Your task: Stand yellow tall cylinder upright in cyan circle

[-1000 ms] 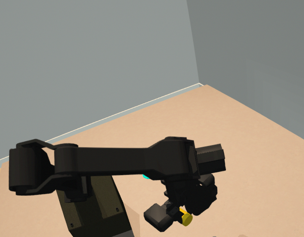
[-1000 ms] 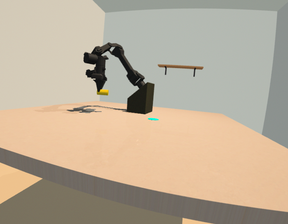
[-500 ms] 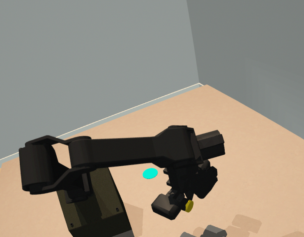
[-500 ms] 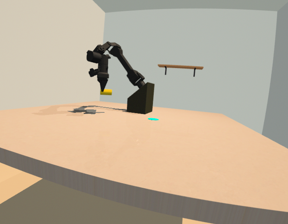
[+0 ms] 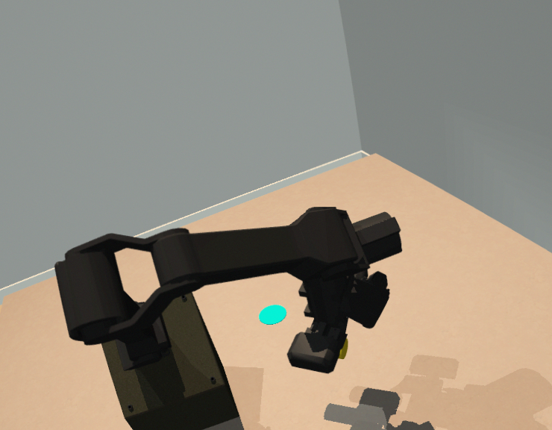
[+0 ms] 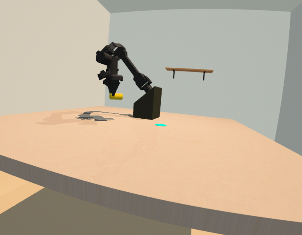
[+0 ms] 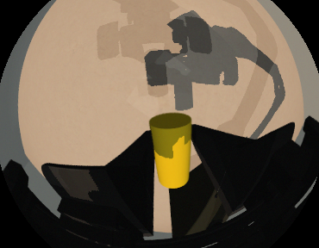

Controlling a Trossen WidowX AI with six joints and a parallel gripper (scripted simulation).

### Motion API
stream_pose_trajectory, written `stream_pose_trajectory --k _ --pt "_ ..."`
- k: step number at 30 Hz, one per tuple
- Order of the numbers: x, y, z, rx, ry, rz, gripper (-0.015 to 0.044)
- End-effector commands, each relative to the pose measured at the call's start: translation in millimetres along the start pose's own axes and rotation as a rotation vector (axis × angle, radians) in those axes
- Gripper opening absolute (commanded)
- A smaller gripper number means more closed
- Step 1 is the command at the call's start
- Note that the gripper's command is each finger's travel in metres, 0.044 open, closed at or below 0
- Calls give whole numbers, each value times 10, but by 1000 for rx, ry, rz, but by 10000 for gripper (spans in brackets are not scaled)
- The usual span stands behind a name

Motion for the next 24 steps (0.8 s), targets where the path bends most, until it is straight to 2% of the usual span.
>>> stream_pose_trajectory --k 1,24 --pt "2 28 57 -38 -7 5 105" --pt "-9 358 506 -419 -22 28 105"
Point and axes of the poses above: the point midway between the two fingers, 35 mm back from their tips, its own x axis out along the fingers, its own z axis across the jaws, y = z × x, the point moved 6 cm from there along -x, back along the fingers, and after that the axes turned 7 degrees about x, right-handed, at the moved point
